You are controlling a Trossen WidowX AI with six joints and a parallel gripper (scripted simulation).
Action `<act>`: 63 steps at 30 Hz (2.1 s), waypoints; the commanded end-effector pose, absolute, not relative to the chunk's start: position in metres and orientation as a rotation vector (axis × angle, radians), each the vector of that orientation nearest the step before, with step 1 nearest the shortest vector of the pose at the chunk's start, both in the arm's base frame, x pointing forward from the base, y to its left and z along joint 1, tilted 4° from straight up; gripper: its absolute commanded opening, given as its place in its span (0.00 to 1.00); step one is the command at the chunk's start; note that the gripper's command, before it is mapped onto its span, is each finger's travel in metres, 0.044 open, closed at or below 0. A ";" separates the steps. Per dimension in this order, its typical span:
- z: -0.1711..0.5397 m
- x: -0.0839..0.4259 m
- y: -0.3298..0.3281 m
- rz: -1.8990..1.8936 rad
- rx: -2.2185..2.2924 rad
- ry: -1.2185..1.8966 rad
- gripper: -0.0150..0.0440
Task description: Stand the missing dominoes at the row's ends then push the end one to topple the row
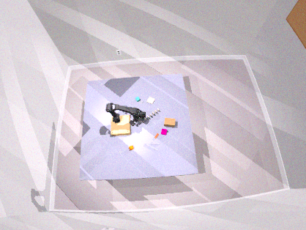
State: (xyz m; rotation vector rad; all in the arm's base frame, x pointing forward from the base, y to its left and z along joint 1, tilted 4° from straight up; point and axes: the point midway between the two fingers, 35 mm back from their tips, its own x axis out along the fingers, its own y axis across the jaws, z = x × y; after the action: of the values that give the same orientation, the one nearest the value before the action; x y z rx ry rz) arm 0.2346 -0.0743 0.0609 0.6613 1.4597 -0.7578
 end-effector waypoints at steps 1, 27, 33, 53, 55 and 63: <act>0.049 0.224 -0.076 -0.951 0.845 1.390 0.25; 0.049 0.224 -0.076 -0.951 0.845 1.390 0.25; 0.049 0.224 -0.076 -0.951 0.845 1.390 0.25; 0.007 0.225 -0.079 -0.951 0.844 1.390 0.25; -0.022 0.221 -0.081 -0.952 0.844 1.390 0.25; -0.031 0.220 -0.080 -0.952 0.844 1.390 0.25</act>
State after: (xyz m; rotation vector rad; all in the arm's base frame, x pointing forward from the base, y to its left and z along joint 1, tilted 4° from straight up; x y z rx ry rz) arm 0.2190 -0.0797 -0.0279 0.8486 1.3959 -0.9530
